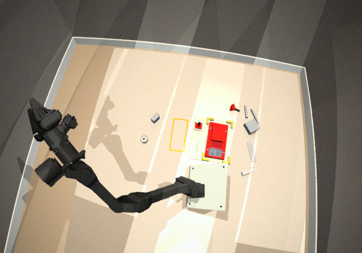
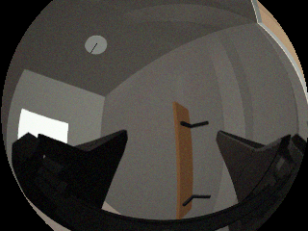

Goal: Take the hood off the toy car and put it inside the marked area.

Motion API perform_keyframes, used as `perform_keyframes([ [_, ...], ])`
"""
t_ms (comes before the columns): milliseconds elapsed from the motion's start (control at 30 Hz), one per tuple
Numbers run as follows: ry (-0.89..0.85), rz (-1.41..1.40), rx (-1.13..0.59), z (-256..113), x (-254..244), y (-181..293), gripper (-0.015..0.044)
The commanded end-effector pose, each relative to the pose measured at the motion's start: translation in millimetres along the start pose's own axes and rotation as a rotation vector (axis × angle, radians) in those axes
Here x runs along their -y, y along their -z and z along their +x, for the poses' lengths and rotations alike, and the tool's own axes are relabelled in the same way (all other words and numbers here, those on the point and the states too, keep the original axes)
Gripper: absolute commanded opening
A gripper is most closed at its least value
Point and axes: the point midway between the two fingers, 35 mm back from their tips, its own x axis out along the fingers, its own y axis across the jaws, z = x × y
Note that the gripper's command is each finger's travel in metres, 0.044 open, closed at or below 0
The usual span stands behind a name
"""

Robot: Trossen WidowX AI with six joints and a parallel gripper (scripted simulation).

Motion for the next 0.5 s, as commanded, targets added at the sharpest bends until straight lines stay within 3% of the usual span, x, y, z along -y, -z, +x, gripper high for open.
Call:
perform_keyframes([
  [0,0.000,-0.001,0.002,0.5,-0.5,-1.4,0.0440],
  [167,-0.014,0.005,0.058,11.4,-14.5,-38.8,0.0440],
  [467,-0.094,0.258,0.299,21.3,-46.4,-146.2,0.0440],
])
